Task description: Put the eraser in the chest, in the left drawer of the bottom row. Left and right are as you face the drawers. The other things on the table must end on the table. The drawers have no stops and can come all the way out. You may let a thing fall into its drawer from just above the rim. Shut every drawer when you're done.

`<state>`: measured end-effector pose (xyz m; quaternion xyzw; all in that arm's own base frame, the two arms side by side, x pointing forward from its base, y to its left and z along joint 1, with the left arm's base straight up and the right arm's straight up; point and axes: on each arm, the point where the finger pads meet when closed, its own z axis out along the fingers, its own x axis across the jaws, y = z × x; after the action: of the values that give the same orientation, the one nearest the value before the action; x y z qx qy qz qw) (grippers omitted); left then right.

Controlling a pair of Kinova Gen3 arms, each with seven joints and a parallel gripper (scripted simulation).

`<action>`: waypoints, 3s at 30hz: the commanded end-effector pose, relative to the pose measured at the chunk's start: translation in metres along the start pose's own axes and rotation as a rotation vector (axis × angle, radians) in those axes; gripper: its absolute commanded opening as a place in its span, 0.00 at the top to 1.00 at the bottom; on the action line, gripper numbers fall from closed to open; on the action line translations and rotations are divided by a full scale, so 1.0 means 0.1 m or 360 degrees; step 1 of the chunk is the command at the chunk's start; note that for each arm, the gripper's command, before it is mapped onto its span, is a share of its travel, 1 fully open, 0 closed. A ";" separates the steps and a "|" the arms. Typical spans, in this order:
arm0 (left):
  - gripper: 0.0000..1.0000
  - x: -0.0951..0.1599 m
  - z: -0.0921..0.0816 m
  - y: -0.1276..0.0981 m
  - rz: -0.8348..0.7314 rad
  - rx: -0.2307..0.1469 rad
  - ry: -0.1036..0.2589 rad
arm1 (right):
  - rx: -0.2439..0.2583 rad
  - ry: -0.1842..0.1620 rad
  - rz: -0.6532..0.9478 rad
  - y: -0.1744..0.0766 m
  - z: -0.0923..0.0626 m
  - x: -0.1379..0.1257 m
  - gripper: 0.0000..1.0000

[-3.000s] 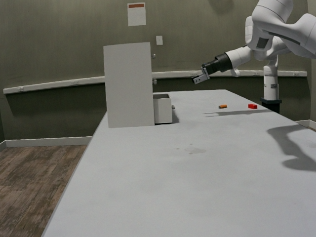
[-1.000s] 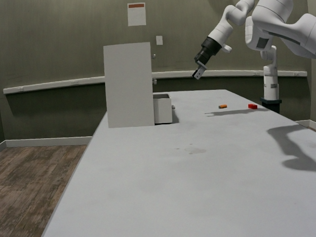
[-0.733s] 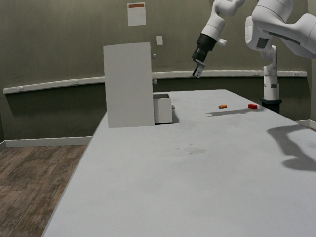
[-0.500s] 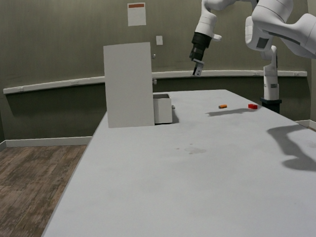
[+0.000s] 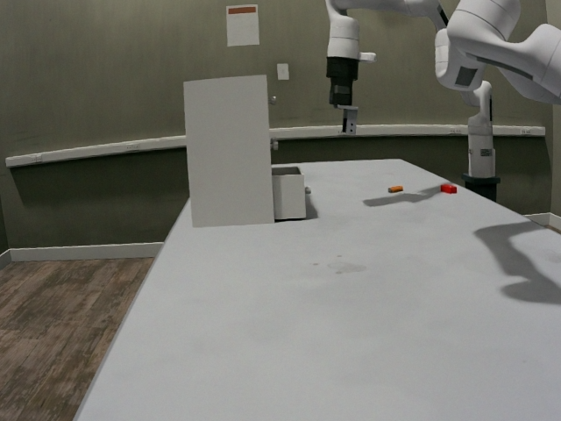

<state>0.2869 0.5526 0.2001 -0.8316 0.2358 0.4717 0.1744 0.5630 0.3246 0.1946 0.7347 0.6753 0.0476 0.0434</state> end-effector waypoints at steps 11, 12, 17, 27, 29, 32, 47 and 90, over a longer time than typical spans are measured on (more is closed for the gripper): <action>0.00 -0.01 -0.01 0.00 -0.0003 0.0002 0.0000 | 0.0172 -0.0017 0.0001 0.01 -0.04 0.01 0.00; 0.00 -0.01 -0.01 0.00 -0.0003 0.0002 0.0000 | 0.0177 -0.0017 0.0001 0.01 -0.04 0.01 0.00; 0.00 -0.01 -0.01 0.00 -0.0003 0.0002 0.0000 | 0.0189 -0.0016 0.0000 0.01 -0.05 0.00 0.00; 0.00 -0.01 -0.01 0.00 -0.0003 0.0002 0.0000 | 0.0201 -0.0016 -0.0001 0.01 -0.05 0.00 0.00; 0.00 -0.01 -0.01 0.00 -0.0003 0.0002 0.0000 | 0.0201 -0.0016 -0.0001 0.01 -0.05 0.00 0.00; 0.00 -0.01 -0.01 0.00 -0.0003 0.0002 0.0000 | 0.0201 -0.0016 -0.0001 0.01 -0.05 0.00 0.00; 0.00 -0.01 -0.01 0.00 -0.0003 0.0002 0.0000 | 0.0201 -0.0016 -0.0001 0.01 -0.05 0.00 0.00; 0.00 -0.01 -0.01 0.00 -0.0003 0.0002 0.0000 | 0.0200 -0.0016 -0.0001 -0.85 -0.47 0.31 0.00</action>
<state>0.2869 0.5526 0.2001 -0.8316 0.2358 0.4717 0.1744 0.4751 0.3628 0.2298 0.7360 0.6770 0.0000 0.0001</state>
